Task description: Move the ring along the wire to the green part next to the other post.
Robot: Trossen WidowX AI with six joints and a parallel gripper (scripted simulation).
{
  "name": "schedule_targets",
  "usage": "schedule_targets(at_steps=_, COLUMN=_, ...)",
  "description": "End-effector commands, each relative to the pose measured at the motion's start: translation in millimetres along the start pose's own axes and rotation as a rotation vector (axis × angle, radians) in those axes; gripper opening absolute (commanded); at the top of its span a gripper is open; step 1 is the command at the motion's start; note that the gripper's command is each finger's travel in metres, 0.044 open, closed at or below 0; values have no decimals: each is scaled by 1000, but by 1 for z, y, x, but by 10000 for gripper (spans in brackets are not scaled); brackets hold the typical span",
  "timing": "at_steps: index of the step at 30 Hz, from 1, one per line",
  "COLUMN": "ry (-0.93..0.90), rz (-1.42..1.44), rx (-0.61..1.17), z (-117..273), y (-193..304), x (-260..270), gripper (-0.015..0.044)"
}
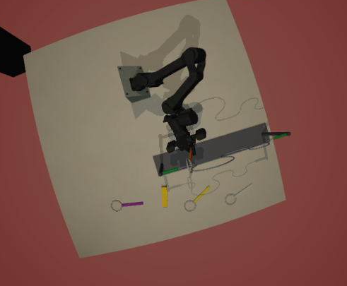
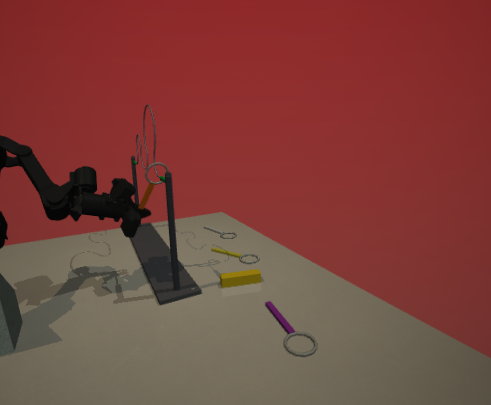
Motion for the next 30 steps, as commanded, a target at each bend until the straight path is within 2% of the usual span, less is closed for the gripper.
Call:
schedule_targets(at_steps=1, ry=30, rz=36, rx=13, z=1, y=2, x=-10, gripper=-150)
schedule_targets(at_steps=30, ry=131, rz=260, rx=38, z=12, y=-11, x=-55, gripper=-150)
Point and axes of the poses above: the point midway between the two fingers, 35 mm back from their tips, its own z axis back along the fingers, its own x axis across the jaws, y = z × x, the point moved 5 cm from there along z, back along the fingers, and after that the axes turned 2 degrees about -z, right-handed, at the moved point
